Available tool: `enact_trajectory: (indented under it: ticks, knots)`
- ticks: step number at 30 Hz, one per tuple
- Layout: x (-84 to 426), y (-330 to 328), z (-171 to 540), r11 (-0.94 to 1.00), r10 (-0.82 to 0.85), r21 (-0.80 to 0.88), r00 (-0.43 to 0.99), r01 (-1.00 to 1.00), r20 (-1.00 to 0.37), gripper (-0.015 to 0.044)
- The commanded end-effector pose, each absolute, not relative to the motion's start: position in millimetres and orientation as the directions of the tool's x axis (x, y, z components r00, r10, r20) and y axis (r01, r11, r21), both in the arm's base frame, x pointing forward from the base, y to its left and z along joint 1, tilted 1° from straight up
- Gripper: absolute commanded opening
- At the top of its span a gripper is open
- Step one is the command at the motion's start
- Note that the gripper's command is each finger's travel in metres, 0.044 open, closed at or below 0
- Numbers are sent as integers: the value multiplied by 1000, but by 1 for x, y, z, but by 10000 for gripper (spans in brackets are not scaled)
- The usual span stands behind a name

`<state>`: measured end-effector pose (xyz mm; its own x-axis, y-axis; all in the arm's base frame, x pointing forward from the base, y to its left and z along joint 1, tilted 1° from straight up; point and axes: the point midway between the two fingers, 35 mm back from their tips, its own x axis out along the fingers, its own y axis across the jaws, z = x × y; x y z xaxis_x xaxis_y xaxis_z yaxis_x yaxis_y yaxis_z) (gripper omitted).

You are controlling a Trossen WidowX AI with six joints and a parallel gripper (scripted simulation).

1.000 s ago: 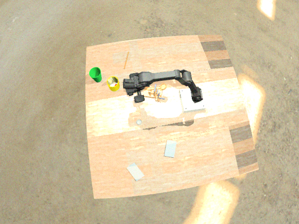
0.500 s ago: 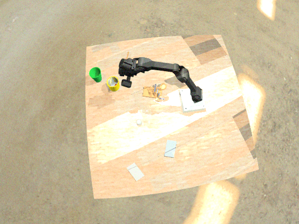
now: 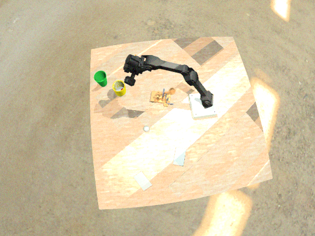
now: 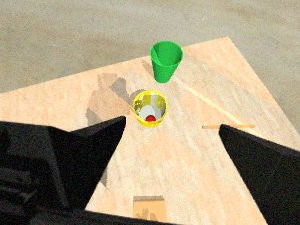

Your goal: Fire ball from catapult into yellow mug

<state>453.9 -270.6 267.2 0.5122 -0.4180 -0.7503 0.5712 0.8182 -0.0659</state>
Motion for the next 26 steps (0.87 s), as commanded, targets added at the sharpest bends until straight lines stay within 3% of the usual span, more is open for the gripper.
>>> enact_trajectory:
  ticks: [1, 26]
  knots:
    - [455, -270, 266, 818, -413, -57, 515, 572, -751, 440]
    - [454, -271, 266, 818, -417, -66, 511, 571, -752, 440]
